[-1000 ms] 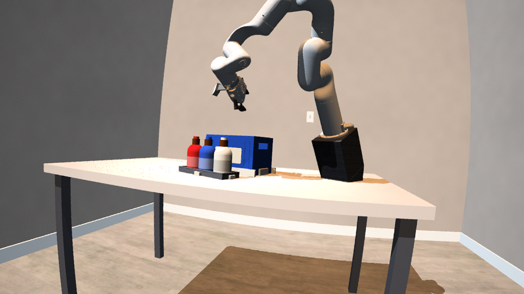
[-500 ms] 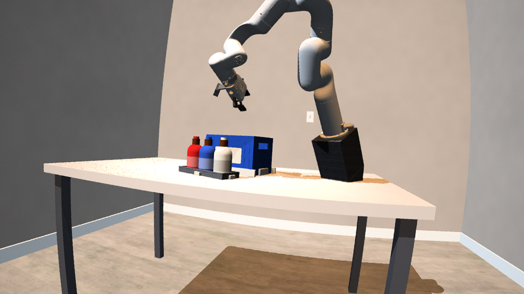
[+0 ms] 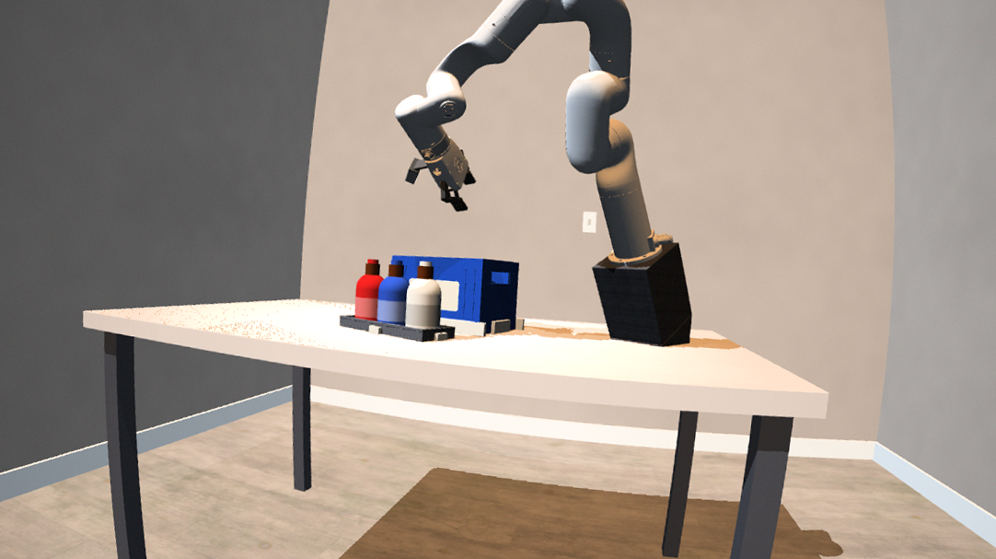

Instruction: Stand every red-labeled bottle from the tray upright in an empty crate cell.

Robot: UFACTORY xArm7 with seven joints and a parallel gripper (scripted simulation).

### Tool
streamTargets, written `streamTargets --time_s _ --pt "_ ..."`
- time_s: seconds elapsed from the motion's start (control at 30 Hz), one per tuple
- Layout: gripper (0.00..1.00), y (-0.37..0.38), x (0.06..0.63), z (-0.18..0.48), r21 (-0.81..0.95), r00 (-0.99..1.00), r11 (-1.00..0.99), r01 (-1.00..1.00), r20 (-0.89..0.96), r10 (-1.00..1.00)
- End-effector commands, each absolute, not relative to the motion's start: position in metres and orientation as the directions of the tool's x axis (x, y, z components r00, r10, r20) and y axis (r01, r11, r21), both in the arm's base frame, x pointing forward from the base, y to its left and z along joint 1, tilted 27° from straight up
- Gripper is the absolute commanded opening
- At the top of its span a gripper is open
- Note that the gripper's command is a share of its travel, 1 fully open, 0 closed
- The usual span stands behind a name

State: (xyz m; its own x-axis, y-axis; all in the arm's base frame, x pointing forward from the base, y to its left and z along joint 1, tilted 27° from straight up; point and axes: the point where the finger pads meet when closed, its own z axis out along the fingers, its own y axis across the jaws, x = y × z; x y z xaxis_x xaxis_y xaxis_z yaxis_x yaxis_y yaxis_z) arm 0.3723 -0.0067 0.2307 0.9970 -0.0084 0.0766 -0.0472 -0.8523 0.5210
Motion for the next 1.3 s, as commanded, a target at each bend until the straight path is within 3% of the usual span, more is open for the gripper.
streamTargets --time_s 0.0,0.13,0.17,0.7,0.73,1.27 --pt "1.0 -0.007 0.3729 0.2317 0.515 0.997 -0.856 -0.048 0.076 -0.011" --pt "1.0 -0.007 0.3729 0.2317 0.515 0.997 -0.856 -0.048 0.076 -0.011" --pt "1.0 -0.0056 0.3746 0.2318 0.434 0.999 -0.9 -0.037 0.041 -0.021" --pt "1.0 -0.0056 0.3746 0.2318 0.434 0.999 -0.9 -0.037 0.041 -0.021" --pt "1.0 -0.004 0.3776 0.233 0.348 1.0 -0.937 -0.028 0.014 -0.024" --pt "1.0 -0.004 0.3776 0.233 0.348 1.0 -0.937 -0.028 0.014 -0.024"
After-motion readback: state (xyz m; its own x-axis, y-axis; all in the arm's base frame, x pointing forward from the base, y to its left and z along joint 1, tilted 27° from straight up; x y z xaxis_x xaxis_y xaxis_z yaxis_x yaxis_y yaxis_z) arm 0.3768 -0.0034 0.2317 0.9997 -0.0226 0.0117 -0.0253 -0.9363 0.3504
